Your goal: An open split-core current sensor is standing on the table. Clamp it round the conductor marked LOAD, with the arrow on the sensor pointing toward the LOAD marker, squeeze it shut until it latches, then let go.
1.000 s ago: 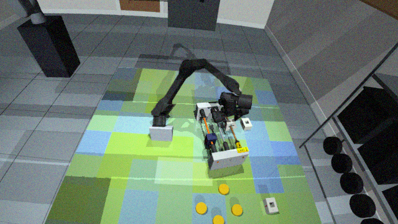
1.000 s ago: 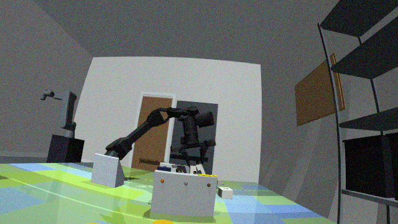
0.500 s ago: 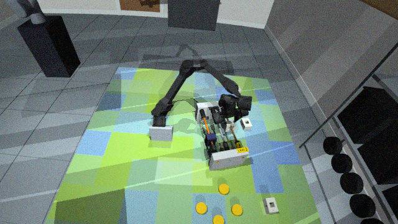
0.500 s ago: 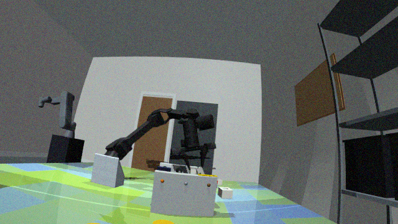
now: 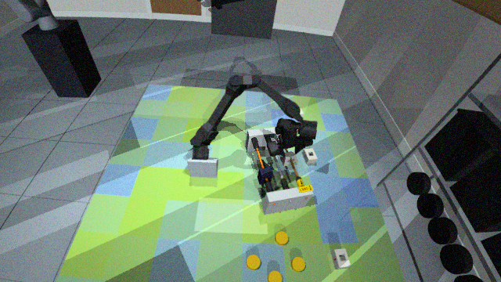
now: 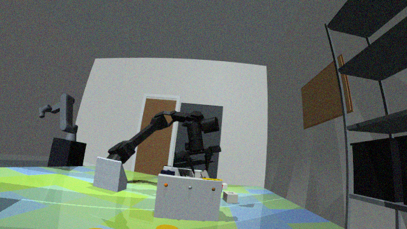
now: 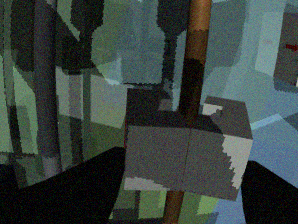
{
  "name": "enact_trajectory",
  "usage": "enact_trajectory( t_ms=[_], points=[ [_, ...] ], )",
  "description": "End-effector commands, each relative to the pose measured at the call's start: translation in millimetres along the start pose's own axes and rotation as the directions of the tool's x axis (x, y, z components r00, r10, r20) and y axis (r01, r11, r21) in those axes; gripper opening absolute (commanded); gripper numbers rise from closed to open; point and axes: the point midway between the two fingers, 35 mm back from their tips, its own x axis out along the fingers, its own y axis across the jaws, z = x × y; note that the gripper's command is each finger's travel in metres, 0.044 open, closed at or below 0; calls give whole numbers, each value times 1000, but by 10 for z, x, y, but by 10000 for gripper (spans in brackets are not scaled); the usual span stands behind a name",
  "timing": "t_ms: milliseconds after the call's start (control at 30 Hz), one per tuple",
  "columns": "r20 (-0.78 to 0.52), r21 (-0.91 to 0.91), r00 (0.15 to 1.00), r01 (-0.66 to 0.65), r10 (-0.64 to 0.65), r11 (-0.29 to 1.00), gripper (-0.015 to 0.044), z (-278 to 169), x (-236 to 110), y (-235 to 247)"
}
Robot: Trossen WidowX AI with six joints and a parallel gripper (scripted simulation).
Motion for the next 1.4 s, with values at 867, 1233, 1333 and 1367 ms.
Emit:
enact_trajectory(
  t_ms=[867, 1233, 1333, 1367],
  points=[
    [-1, -2, 1000, -23, 23, 1000, 0, -4, 3, -24],
    [-2, 2, 991, -133, 133, 991, 0, -8, 33, -103],
    [-1, 2, 986, -165, 165, 986, 0, -5, 41, -119],
    [-1, 2, 985, -175, 175, 985, 0, -3, 43, -124]
  ],
)
